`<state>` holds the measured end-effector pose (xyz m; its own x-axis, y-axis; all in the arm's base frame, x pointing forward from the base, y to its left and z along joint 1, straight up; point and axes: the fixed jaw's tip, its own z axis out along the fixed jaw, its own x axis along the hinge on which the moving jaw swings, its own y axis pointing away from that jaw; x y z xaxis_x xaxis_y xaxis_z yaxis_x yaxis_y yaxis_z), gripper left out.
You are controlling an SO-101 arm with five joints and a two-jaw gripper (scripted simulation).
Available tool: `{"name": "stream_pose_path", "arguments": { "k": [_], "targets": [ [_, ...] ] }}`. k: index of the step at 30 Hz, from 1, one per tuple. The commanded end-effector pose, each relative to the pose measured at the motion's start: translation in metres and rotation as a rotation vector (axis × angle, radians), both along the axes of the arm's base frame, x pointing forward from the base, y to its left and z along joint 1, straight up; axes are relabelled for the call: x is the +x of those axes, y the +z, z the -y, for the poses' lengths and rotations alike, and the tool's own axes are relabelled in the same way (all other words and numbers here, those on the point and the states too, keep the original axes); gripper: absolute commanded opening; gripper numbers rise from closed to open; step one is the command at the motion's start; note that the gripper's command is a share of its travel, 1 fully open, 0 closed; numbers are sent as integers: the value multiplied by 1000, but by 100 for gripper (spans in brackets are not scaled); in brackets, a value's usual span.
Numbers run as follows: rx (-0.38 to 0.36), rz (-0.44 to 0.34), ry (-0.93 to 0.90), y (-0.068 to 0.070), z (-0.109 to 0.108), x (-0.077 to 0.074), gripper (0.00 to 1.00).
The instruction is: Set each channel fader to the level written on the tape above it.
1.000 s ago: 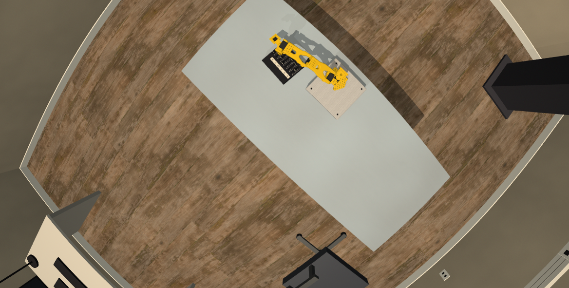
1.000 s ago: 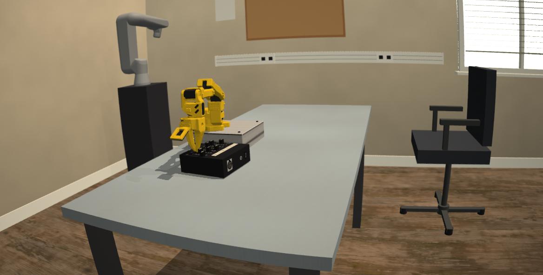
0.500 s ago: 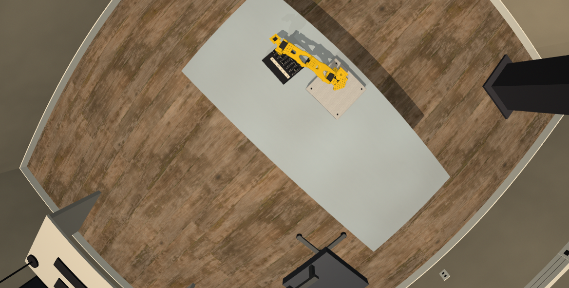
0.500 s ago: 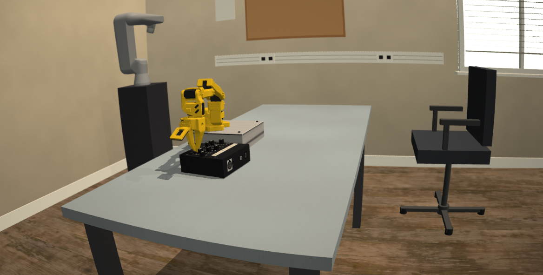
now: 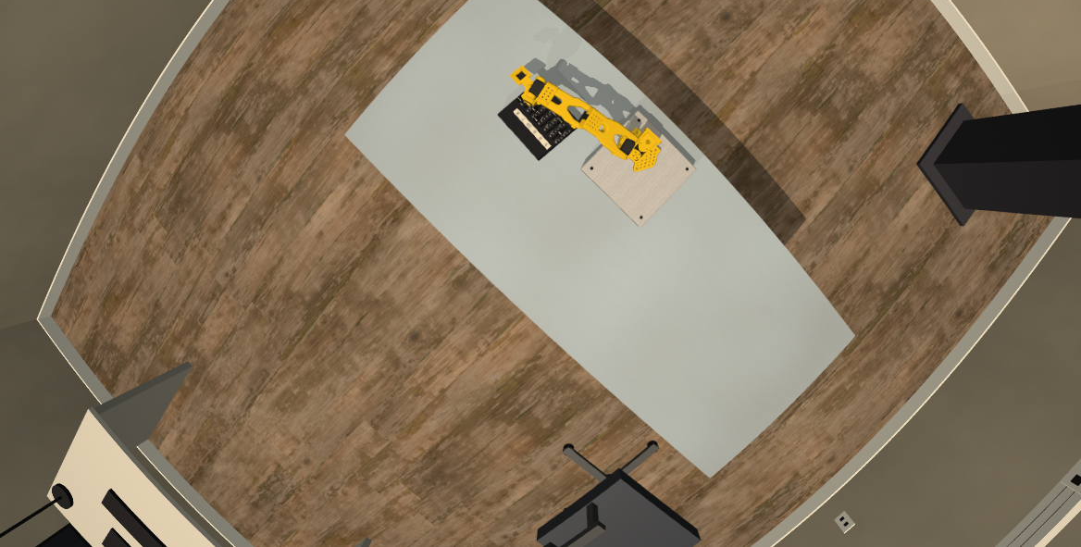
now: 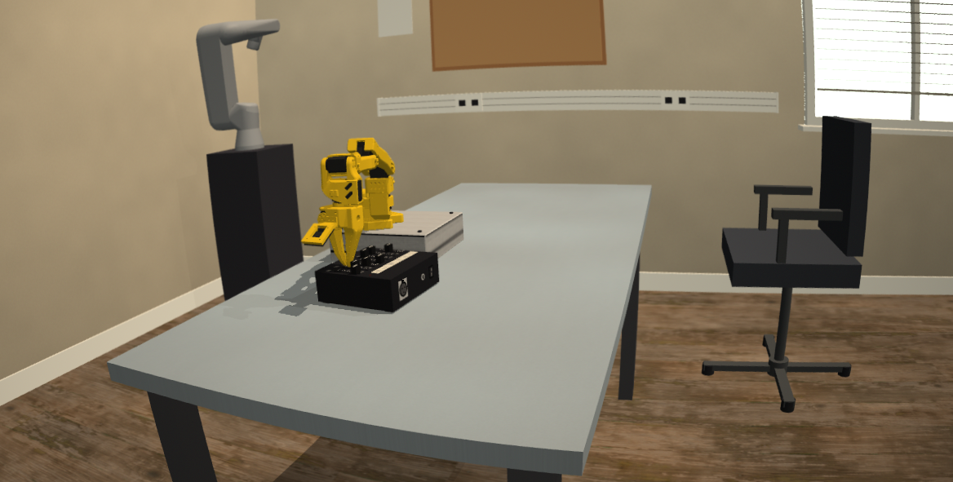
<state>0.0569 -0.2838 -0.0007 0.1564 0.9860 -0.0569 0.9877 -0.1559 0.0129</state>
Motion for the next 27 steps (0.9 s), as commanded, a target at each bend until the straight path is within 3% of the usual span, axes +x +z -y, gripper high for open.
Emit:
{"name": "stream_pose_path", "arguments": {
  "k": [1, 27],
  "targets": [
    [10, 5, 36, -6, -3, 13, 0],
    [9, 6, 36, -6, -4, 18, 0]
  ]
}}
